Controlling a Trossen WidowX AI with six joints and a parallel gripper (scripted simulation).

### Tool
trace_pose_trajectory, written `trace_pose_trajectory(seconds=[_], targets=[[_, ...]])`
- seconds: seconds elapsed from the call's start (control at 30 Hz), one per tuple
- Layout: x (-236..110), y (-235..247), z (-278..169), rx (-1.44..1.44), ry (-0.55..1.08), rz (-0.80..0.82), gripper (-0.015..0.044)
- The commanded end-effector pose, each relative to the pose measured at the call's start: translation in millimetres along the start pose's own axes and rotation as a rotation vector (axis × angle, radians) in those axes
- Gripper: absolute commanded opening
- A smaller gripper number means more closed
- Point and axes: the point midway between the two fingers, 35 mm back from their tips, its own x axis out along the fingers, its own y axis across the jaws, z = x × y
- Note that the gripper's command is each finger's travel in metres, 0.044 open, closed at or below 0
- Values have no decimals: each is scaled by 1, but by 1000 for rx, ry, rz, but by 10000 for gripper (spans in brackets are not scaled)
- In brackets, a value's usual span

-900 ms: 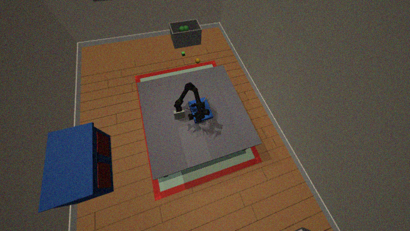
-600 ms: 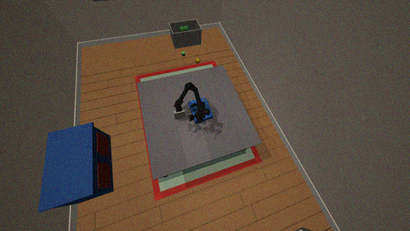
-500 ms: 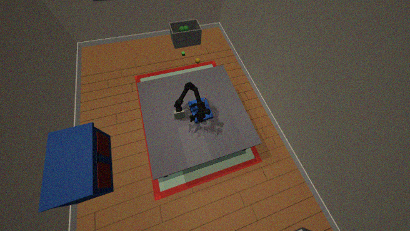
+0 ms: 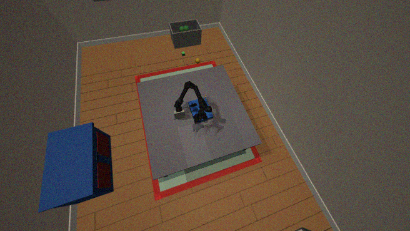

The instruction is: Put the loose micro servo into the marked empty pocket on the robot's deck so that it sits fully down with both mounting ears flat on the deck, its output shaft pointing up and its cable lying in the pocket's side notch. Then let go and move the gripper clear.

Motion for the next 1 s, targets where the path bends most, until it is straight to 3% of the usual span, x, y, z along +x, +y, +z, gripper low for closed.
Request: trace_pose_trajectory(seconds=[0.0,0.5,0.97], targets=[[-8,2,8,91,-63,55,440],[-48,19,36,426,-228,348,440],[-100,37,49,711,-254,688,440]])
